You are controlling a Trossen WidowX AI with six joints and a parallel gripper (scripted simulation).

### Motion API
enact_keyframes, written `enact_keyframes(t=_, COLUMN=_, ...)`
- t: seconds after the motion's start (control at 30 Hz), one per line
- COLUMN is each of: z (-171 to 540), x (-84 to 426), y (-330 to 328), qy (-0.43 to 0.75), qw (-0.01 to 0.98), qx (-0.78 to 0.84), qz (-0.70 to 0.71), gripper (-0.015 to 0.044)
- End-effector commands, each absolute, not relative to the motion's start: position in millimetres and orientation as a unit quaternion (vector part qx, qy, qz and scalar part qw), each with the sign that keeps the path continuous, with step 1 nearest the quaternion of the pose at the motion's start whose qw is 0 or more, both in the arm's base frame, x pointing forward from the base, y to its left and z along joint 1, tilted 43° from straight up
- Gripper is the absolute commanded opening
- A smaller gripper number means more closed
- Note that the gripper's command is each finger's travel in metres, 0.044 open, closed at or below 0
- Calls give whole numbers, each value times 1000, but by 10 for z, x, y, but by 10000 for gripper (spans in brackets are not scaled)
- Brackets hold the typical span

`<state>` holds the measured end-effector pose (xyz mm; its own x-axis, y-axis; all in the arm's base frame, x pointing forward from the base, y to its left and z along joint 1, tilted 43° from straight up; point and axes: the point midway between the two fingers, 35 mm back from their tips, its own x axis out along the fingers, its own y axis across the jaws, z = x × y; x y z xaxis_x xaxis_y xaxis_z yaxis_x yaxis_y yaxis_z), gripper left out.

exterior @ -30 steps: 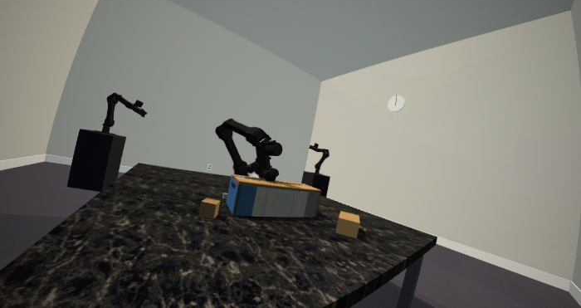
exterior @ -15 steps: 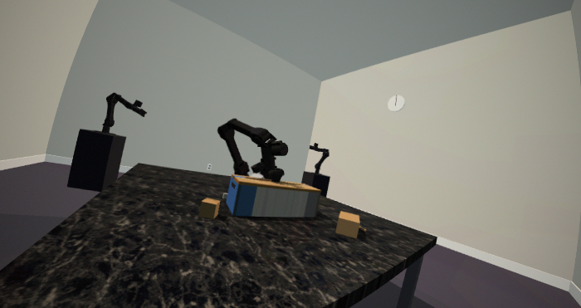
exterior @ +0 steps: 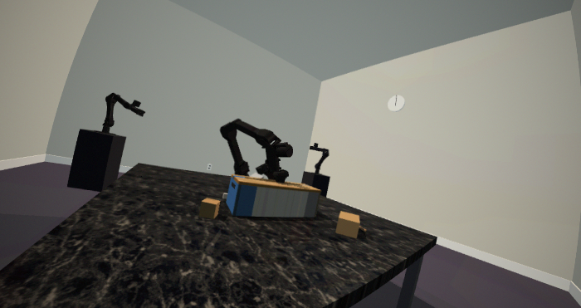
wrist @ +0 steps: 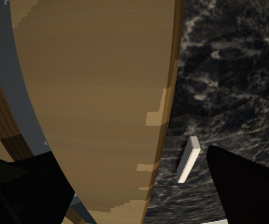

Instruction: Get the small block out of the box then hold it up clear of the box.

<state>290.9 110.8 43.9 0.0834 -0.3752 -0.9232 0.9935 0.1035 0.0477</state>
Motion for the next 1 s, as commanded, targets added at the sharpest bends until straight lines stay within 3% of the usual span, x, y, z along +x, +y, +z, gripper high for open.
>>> enact_keyframes(t=0.0, z=489, x=2903, y=1039, qy=400, qw=625, qx=386, qz=-548, gripper=400)
enact_keyframes(t=0.97, z=327, x=2891, y=1219, qy=400, qw=625, qx=387, qz=-548, gripper=400)
